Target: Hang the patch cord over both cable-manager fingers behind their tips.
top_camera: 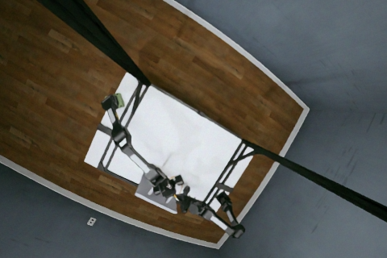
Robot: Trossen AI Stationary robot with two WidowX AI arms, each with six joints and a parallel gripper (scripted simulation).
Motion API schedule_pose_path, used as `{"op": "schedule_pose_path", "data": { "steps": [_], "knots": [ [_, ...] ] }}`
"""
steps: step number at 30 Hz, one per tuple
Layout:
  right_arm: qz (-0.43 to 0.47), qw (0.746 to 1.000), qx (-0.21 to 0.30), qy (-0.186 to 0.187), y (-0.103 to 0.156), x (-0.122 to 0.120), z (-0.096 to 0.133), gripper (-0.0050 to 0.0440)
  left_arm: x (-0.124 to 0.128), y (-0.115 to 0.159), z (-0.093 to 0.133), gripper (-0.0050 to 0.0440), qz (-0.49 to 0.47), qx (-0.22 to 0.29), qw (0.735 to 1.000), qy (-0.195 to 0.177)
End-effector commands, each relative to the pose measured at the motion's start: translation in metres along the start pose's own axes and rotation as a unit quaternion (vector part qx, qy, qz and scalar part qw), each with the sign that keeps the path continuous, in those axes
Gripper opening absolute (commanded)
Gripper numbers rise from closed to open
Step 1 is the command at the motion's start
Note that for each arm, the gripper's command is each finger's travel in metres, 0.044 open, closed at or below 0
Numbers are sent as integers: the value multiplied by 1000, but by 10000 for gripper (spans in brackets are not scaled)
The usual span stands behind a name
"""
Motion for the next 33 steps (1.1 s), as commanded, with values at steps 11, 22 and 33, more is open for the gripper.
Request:
{"op": "schedule_pose_path", "data": {
  "steps": [11,22,33],
  "knots": [
    [-29,999,-14,31,-21,-19,28,25,1,-11,6,40,6,-14,1000,3],
    [-47,997,-7,60,-17,-34,34,25,1,-11,6,40,6,-14,1000,3],
    [-59,995,-2,81,-14,-44,38,25,1,-11,6,40,6,-14,1000,3]
  ]
}}
Point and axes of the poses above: on each arm, the point midway between the two fingers, 35 mm back from their tips, its own z axis back along the fingers, its own x axis across the jaws, y = z × x, the point moved 1 cm from there along z, back along the fingers, and after that the axes turned 5 degrees about -z, right-handed, at the moved point
